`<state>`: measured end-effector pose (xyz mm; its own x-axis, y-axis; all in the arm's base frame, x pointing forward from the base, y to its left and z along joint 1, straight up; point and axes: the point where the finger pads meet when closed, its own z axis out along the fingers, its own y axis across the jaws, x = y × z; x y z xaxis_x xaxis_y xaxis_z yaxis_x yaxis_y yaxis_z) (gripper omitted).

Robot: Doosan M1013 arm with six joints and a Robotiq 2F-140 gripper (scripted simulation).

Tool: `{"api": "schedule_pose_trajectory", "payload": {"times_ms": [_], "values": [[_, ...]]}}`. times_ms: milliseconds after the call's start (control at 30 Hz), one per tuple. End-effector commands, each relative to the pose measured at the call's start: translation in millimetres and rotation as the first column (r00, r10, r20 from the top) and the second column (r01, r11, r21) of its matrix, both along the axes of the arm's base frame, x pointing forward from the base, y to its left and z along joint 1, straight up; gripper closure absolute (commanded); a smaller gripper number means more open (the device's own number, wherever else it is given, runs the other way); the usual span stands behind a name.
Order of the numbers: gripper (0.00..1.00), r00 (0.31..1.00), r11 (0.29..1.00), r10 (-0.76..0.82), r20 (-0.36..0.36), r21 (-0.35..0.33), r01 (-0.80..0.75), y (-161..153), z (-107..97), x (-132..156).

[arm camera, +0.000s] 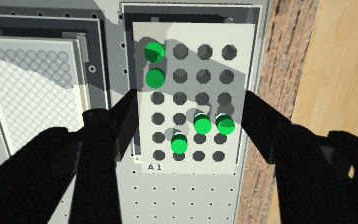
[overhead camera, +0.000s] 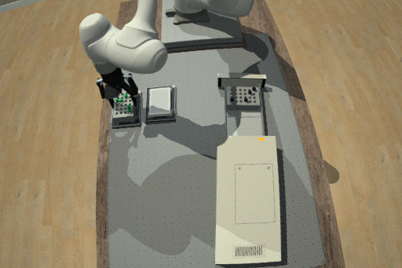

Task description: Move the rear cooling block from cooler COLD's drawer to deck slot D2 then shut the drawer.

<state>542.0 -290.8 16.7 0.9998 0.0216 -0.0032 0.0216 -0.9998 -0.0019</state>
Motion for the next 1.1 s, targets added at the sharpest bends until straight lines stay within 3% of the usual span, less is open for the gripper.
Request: {"api": "schedule_pose_trajectory", "payload": {"times_ms": [0,467,1067], "values": [[0.90,1.000,1.000,0.003,0.000,-0.001,-0.003,-0.6,-0.2,-0.7],[0.90,1.000,1.000,0.003,0.000,-0.001,-0.003,-0.6,-0.2,-0.7],[0.66,1.000,1.000,0.003,0.000,-0.001,-0.003,-0.6,-0.2,-0.7]]}}
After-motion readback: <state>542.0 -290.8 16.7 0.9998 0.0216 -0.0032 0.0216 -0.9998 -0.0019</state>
